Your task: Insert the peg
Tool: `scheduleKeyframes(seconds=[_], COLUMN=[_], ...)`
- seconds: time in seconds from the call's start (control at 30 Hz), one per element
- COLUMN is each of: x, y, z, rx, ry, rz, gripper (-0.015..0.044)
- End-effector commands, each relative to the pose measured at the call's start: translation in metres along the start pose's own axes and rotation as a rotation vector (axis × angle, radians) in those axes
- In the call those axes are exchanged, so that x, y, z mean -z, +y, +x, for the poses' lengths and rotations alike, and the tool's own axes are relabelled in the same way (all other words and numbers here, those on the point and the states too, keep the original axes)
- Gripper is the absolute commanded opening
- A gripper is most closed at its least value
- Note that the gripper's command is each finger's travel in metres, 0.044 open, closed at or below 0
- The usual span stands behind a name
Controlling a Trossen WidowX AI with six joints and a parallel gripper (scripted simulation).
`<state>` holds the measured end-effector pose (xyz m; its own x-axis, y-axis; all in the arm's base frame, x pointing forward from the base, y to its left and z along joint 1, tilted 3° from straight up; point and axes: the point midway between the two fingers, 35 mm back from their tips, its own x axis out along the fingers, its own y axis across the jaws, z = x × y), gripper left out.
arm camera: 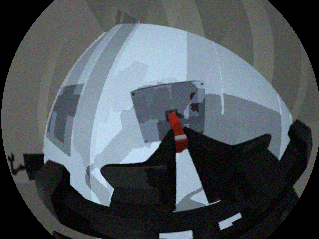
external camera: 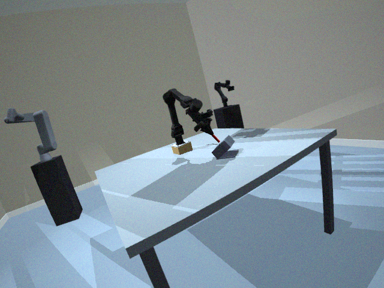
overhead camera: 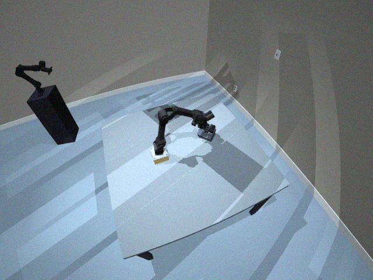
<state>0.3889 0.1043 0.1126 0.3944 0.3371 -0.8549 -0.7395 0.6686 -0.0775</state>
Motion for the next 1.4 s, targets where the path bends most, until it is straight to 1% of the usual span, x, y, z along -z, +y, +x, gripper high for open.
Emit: scheduleKeyframes(seconds=[0.0, 1.37], x=[-0.001, 0.002], y=[0.0, 0.0], z=[-0.001, 0.01], rx=[0.002, 0.002], ry=[-0.003, -0.003], rz=[-0.001, -0.001], gripper=[0.0, 0.0])
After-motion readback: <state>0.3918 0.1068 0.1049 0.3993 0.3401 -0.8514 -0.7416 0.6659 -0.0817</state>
